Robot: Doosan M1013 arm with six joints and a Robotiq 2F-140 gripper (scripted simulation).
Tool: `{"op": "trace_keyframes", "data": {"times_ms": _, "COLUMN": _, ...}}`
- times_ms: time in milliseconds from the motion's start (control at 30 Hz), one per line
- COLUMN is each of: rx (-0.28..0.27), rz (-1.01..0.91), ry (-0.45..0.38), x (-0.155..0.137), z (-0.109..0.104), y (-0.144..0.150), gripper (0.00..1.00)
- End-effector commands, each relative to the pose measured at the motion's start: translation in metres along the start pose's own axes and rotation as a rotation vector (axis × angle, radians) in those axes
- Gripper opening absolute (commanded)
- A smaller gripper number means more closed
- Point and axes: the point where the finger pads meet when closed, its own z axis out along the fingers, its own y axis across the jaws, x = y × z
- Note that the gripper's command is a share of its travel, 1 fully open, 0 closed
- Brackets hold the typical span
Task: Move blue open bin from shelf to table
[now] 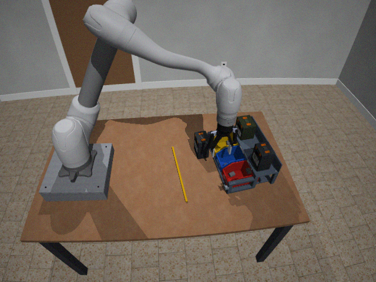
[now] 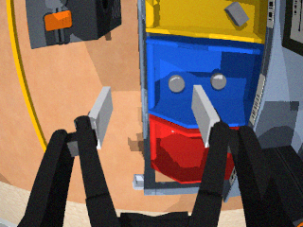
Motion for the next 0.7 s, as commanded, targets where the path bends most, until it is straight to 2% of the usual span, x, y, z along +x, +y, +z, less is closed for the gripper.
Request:
{"op": "trace_keyframes", "data": {"times_ms": 0, "rx": 0.0, "rz": 0.0, "ry": 0.0, "x": 0.0, "z": 0.0, "y": 0.0, "gripper": 0.57}}
{"op": "trace_keyframes", "data": {"times_ms": 200, "rx": 0.0, "rz": 0.0, "ry": 0.0, "x": 0.0, "z": 0.0, "y": 0.0, "gripper": 0.57}}
{"op": "trace_keyframes", "data": {"times_ms": 367, "rx": 0.0, "rz": 0.0, "ry": 0.0, "x": 0.0, "z": 0.045, "y": -0.001, "gripper": 0.57}}
{"op": "trace_keyframes", "data": {"times_ms": 667, "rx": 0.0, "rz": 0.0, "ry": 0.0, "x": 0.0, "z": 0.045, "y": -0.001, "gripper": 0.57}}
